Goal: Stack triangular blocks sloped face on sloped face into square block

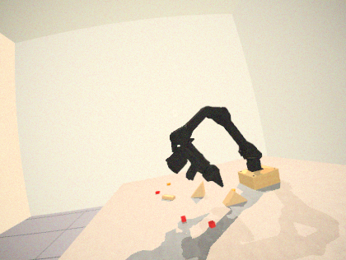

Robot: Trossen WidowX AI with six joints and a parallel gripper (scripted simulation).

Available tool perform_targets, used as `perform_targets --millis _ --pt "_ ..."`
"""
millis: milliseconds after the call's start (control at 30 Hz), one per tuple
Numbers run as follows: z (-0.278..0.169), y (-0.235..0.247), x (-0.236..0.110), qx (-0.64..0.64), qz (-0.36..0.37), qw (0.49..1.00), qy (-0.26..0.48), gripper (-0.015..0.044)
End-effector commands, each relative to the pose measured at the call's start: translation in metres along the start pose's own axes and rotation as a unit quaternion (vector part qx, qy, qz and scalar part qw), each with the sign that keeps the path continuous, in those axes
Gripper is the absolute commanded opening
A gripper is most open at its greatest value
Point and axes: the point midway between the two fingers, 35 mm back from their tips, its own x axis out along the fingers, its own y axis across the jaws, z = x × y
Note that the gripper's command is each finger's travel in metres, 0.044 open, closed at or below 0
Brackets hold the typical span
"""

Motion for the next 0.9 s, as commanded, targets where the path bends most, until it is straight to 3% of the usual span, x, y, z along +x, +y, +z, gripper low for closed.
perform_targets --millis 0,433,867 --pt "0.002 0.002 0.015 -0.003 0.002 1.000 0.010 0.0440" --pt "-0.001 0.003 0.096 -0.015 0.003 1.000 0.026 0.0440" --pt "-0.004 0.001 0.101 -0.015 0.003 1.000 0.026 0.0440"
